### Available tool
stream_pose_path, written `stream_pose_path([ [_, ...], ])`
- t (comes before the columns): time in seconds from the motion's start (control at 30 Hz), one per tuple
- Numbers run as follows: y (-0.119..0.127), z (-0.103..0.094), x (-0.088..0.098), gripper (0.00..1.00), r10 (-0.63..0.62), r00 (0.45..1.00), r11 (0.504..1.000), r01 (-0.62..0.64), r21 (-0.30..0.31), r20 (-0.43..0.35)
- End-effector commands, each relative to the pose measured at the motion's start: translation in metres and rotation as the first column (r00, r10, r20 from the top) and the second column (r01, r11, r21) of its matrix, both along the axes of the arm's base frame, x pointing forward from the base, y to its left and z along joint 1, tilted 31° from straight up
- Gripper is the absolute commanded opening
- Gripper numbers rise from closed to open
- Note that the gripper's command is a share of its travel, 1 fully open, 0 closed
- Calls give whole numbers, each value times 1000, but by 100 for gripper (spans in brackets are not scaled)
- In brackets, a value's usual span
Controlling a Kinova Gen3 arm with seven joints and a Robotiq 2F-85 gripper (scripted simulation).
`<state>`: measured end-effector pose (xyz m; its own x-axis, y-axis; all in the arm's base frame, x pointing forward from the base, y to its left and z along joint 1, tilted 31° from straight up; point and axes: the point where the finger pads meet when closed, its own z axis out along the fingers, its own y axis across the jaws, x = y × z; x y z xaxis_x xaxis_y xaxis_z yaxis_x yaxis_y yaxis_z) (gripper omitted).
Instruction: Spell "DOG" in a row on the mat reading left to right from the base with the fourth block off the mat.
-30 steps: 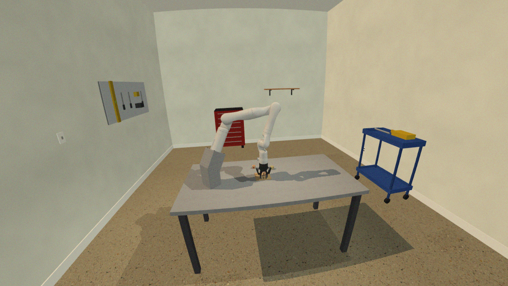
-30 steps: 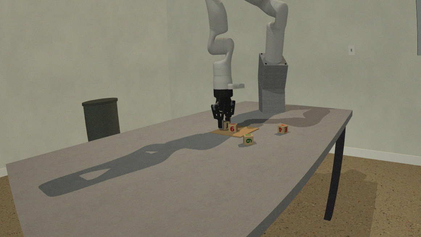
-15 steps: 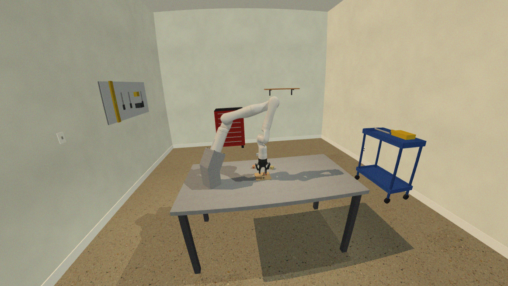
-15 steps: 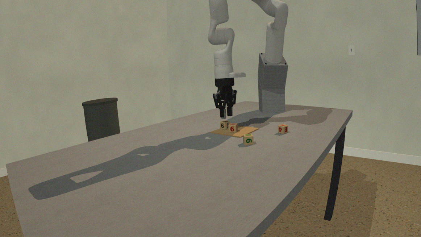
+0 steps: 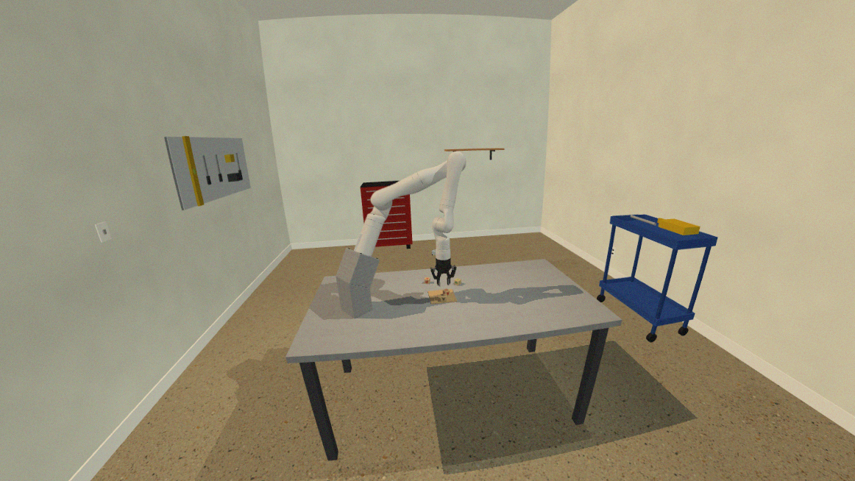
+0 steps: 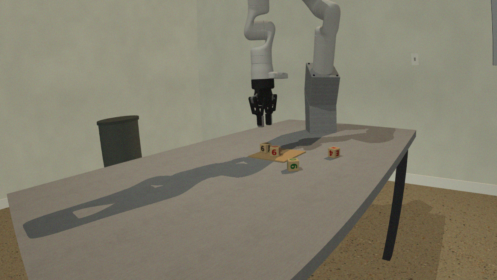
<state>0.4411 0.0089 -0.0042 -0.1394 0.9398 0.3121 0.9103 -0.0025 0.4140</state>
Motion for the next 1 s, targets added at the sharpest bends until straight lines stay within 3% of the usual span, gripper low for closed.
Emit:
stream_pose_path([
  [0.0,-5,3,-1,100,-13,1000,1000,13,-3,-2],
  [0.77,-5,2,-1,100,-11,1000,1000,11,-2,-5],
  [0.97,1,6,5,100,71,997,997,-70,-35,26],
])
